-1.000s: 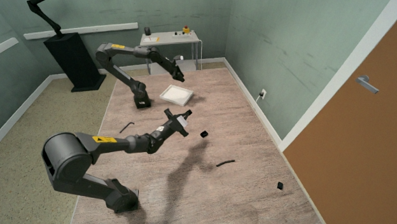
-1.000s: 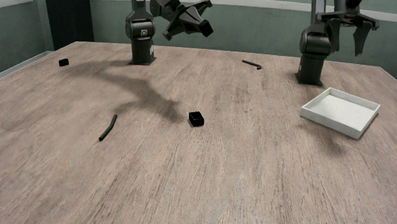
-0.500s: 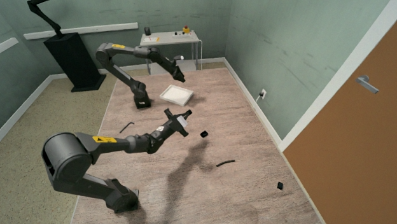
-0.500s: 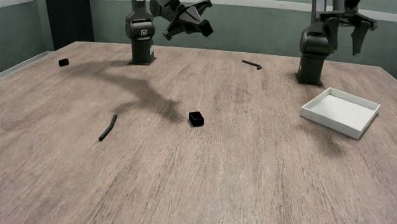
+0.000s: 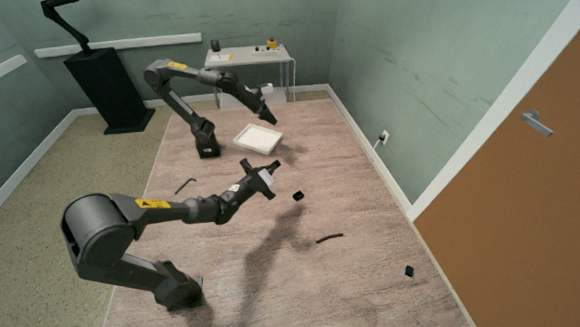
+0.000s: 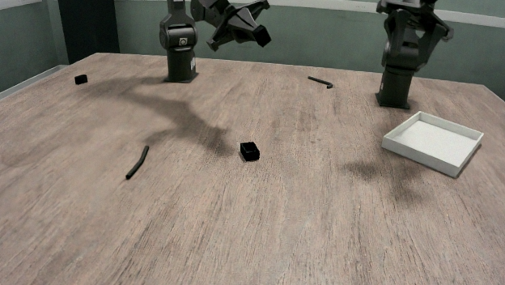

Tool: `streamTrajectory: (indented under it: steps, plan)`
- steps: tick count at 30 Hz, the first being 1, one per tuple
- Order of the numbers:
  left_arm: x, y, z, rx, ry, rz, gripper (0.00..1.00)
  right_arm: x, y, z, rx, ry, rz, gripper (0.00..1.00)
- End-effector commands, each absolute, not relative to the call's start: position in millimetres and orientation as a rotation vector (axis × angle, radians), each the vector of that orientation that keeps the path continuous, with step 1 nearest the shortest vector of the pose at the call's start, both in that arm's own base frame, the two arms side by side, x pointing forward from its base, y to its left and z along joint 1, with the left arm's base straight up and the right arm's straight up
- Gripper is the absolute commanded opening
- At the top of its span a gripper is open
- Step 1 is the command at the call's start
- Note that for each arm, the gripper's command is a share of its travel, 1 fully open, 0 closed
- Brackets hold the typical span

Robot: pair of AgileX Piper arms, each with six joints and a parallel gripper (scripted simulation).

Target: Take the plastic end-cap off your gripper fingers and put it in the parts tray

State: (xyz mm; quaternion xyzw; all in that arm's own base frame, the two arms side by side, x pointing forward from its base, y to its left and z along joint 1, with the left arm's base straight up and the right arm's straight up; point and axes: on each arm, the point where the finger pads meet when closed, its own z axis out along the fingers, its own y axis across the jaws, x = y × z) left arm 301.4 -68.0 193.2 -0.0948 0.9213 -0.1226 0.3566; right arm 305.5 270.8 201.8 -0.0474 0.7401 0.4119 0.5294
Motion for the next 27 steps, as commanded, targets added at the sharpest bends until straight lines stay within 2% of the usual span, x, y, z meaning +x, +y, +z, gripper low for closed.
streamTrajectory:
  steps: [1, 27]
  plan:
    - [303.8, -82.0, 196.0, -0.303, 2.365, -0.368, 0.65, 305.6, 270.9, 202.5, -0.113, 1.765, 0.985, 0.0]
    - [295.2, -196.5, 214.4, -0.684, 2.318, -0.882, 0.65, 305.6, 270.9, 202.5, -0.113, 1.765, 0.985, 0.0]
